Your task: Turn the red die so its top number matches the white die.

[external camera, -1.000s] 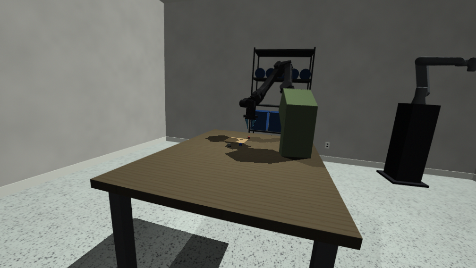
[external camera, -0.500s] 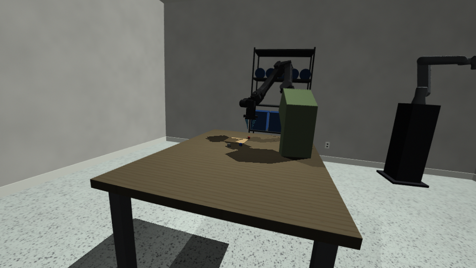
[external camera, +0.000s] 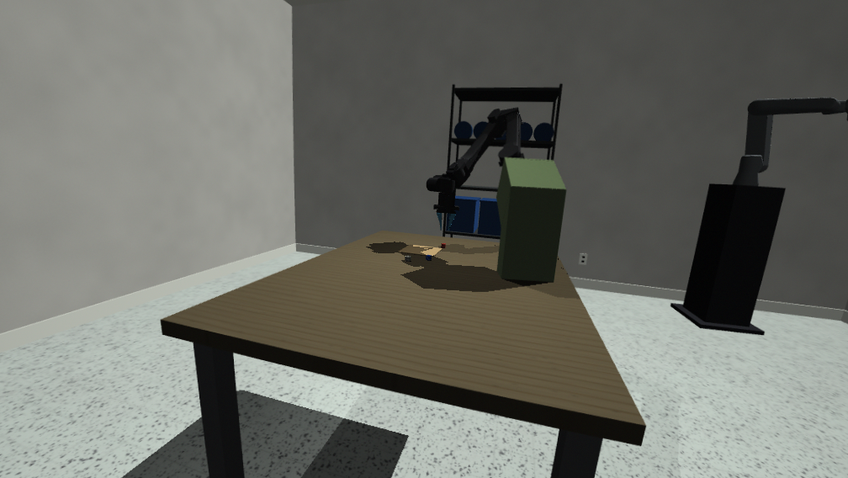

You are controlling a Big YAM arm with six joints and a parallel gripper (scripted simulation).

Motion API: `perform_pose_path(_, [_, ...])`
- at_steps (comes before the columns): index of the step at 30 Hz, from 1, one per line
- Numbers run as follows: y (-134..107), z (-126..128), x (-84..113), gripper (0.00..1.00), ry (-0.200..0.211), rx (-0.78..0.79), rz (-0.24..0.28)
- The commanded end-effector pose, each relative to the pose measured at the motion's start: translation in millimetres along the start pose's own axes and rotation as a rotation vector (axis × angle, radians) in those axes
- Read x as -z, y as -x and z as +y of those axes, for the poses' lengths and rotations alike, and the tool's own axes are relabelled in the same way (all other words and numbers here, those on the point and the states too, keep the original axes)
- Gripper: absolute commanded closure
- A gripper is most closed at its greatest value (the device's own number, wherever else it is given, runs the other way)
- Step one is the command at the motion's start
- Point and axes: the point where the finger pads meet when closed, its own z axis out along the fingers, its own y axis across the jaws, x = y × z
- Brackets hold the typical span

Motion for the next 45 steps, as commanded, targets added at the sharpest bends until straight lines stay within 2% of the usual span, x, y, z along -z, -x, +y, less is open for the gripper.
perform_pose_path(1, [-2.4,1.4,-1.7,0.7,0.004,0.0,0.0])
perform_pose_path(18, [0.1,0.0,-17.7,0.7,-0.003,0.0,-0.001])
perform_pose_path(19, [-3.8,3.2,-15.3,0.7,0.01,0.011,0.001])
perform_pose_path(20, [-1.1,-1.2,-20.5,0.7,-0.004,0.002,0.0])
perform_pose_path(33, [-0.6,-0.3,-41.2,0.7,-0.003,0.0,-0.001])
perform_pose_path(35, [-0.6,-0.3,-41.2,0.7,-0.003,0.0,-0.001])
perform_pose_path(36, [-6.0,3.8,-37.4,0.7,0.013,0.016,0.002])
perform_pose_path(38, [-1.0,-0.6,-45.1,0.7,-0.003,0.001,-0.001])
perform_pose_path(45, [-2.8,2.9,-49.2,0.7,0.006,0.007,-0.001])
